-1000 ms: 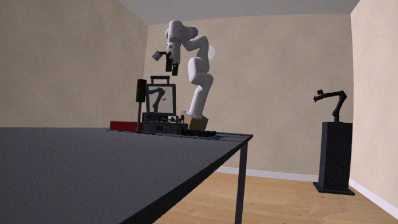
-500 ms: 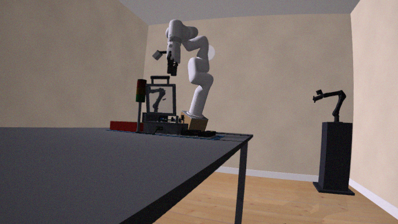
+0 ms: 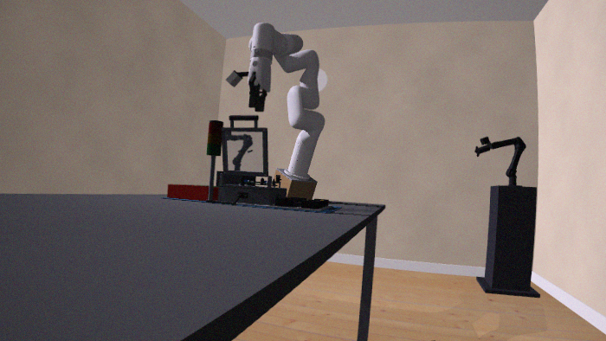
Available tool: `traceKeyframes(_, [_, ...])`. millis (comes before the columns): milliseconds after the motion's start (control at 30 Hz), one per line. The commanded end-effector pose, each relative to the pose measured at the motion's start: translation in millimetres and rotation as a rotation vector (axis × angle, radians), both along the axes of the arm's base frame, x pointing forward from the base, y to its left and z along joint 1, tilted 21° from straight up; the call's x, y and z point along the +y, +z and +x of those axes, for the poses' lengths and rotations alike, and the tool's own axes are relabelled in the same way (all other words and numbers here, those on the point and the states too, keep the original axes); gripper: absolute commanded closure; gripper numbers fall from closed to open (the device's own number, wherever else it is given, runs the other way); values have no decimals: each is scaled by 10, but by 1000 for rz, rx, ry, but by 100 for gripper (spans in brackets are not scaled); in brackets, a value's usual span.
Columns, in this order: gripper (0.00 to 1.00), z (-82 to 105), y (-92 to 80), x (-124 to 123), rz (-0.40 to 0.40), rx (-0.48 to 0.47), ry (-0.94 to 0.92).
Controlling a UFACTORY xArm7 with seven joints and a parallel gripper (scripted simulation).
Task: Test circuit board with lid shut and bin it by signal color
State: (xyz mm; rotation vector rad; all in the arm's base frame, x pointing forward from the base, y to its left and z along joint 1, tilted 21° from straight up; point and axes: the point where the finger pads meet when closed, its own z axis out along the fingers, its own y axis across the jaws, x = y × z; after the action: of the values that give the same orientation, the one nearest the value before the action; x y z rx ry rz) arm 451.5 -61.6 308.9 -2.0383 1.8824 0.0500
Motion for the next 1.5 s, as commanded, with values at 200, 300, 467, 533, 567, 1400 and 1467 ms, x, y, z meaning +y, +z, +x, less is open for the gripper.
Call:
traceKeyframes(200, [49, 679, 150, 29, 7, 10, 4])
traceKeyframes(300, [49, 722, 161, 31, 7, 10, 4])
traceKeyframes(467, [49, 876, 197, 39, 7, 10, 4])
traceKeyframes(533, [49, 905, 205, 41, 7, 10, 4])
traceKeyframes(567, [49, 913, 206, 41, 7, 10, 4])
traceKeyframes(1400, [49, 952, 61, 88, 7, 10, 4])
traceKeyframes(1467, [49, 954, 53, 90, 7, 10, 4])
